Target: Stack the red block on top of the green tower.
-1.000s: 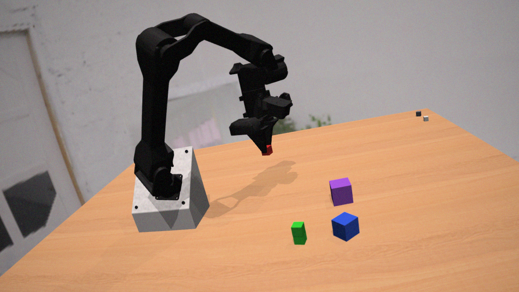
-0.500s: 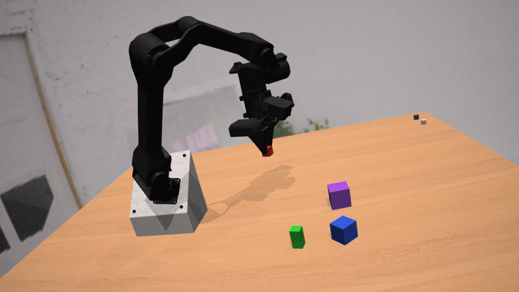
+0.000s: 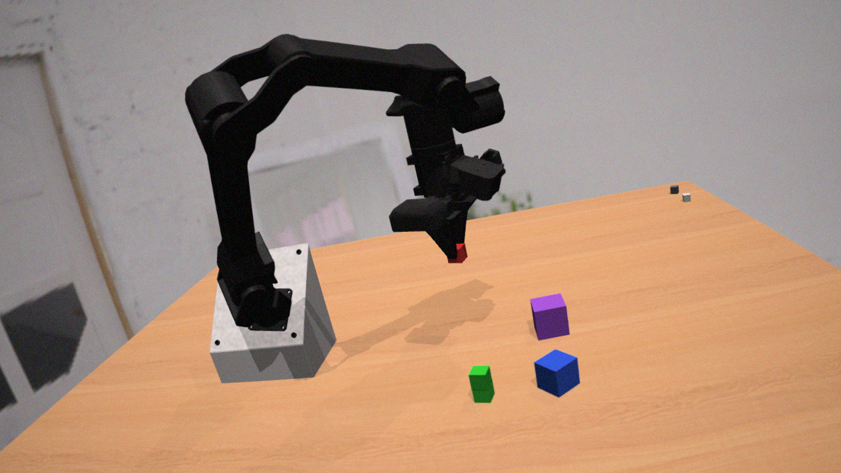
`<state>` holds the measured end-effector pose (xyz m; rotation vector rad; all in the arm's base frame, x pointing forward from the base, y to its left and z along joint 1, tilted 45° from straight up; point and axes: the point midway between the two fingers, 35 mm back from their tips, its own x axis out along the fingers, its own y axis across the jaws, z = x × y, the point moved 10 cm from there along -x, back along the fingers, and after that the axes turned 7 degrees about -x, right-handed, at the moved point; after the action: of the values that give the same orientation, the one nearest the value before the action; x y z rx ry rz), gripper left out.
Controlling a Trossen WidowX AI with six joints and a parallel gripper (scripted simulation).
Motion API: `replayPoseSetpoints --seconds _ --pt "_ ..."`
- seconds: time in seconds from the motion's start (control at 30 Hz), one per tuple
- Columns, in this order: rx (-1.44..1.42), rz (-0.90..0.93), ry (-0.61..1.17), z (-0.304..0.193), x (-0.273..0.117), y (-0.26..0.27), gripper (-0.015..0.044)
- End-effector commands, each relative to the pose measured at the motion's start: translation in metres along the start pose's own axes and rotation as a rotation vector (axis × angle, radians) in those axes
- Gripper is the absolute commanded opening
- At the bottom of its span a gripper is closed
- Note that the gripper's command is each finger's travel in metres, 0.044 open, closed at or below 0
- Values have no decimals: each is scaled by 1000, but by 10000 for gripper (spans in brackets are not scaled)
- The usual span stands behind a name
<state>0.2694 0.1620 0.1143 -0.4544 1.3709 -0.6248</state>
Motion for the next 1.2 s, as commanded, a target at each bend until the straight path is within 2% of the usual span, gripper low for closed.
replayPoseSetpoints --seconds 0.0,0.53,0.7,1.0,1.17 --pt "-4 -2 -14 17 -4 -24 0" --pt "-23 -65 -23 55 -5 -132 0" --pt "-23 -65 -23 56 -2 -133 0" --pt "-23 -67 -24 56 37 -136 0" --pt "-23 -68 -24 55 46 -137 0"
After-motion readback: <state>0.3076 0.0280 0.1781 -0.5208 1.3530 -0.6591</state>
